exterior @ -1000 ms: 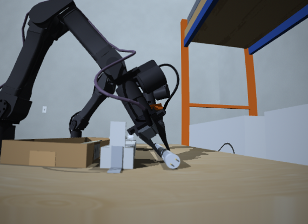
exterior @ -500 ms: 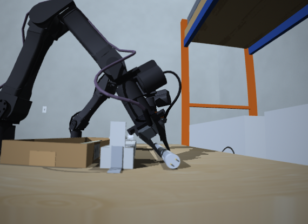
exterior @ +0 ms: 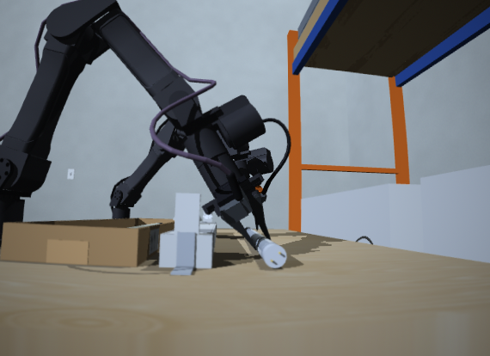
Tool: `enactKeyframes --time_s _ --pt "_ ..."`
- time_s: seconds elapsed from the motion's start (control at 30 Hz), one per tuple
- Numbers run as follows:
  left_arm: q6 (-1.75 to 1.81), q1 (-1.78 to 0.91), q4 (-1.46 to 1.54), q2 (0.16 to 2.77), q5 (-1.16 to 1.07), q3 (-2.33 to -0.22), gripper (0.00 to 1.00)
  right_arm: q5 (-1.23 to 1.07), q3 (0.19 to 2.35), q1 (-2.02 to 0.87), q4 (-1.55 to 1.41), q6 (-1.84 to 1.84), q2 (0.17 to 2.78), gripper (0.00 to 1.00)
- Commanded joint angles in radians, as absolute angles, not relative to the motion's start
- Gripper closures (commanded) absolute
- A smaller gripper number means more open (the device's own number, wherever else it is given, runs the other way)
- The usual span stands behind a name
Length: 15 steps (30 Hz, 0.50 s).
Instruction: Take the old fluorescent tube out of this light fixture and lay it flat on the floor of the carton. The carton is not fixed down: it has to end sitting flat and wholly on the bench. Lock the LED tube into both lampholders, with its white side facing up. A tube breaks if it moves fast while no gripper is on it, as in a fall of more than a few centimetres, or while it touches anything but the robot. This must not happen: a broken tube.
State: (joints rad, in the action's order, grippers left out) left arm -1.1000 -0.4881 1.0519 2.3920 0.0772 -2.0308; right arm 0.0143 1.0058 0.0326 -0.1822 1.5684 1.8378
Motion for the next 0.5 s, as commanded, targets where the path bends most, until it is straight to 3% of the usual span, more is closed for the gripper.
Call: enactKeyframes --time_s 0.0,0.17,0.2,0.47 --pt "-1.099 -0.485 1.031 2.370 0.068 -2.060 0.51 0.032 1.018 0.040 -0.169 1.559 1.829 0.89" --pt "-1.099 -0.484 1.028 2.353 0.068 -2.021 0.51 0.032 1.018 0.040 -0.169 1.559 1.829 0.89" --pt "-1.099 -0.484 1.029 2.352 0.068 -2.034 0.89 0.032 1.018 0.040 -0.169 1.559 1.829 0.89" --pt "-1.098 -0.484 1.029 2.352 0.068 -2.037 0.89 0.032 1.018 0.040 -0.169 1.559 1.829 0.89"
